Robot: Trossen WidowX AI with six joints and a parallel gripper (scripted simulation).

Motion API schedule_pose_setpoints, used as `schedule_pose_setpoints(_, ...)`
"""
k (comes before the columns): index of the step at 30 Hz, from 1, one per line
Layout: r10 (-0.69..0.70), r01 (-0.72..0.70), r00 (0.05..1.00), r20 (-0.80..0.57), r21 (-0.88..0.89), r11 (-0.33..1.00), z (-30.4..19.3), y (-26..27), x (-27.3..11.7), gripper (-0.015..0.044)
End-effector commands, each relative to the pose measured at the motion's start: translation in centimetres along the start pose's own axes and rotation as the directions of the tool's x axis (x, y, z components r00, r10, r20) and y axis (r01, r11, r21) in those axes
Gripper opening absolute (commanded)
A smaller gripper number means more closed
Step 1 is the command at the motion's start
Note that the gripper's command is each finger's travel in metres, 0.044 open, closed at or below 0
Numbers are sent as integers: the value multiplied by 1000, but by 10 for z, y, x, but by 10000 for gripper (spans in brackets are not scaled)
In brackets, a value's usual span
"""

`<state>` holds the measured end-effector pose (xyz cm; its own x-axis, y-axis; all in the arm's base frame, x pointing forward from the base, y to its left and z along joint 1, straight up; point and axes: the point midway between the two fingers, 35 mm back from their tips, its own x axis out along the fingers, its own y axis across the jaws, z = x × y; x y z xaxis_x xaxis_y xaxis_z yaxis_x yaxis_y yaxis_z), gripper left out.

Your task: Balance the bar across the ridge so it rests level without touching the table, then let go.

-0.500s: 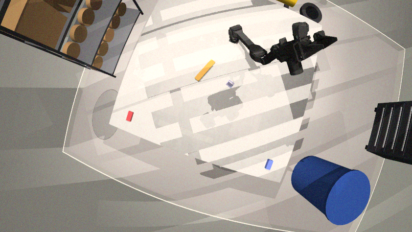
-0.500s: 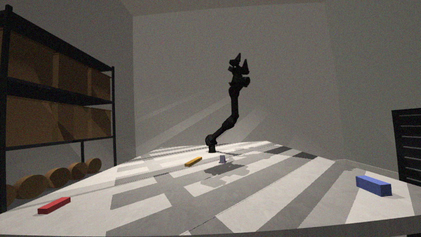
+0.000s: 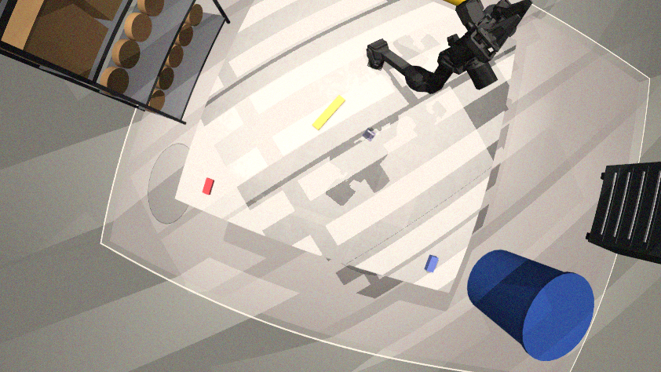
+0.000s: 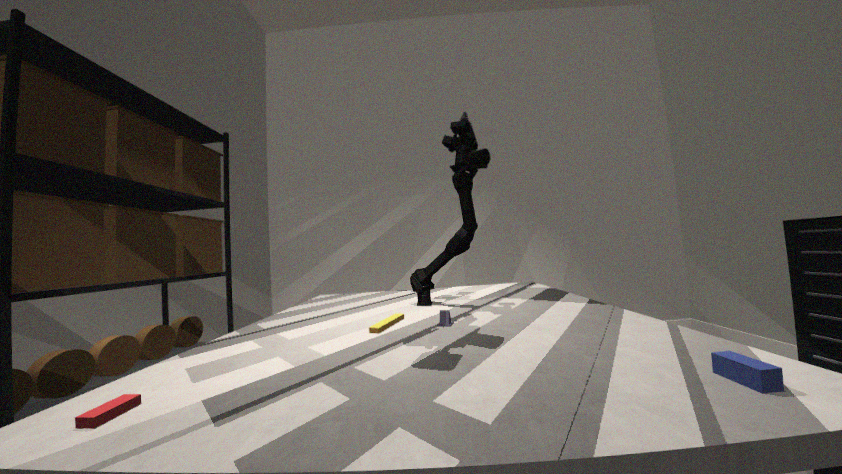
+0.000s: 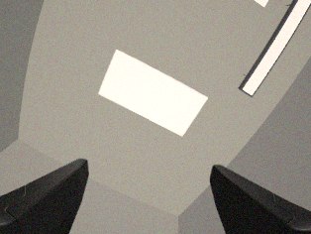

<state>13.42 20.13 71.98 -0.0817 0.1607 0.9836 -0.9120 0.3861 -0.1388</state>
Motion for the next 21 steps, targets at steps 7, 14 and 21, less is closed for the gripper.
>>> schedule_pose_setpoints(7,33,-122,961,275,311,942,105,45,11,315)
schedule_pose_setpoints(14,13,-241,902,431,480,843,165,60,4,315)
schedule_pose_setpoints(21,-47,-348,833,551,589,729,218,61,-9,315)
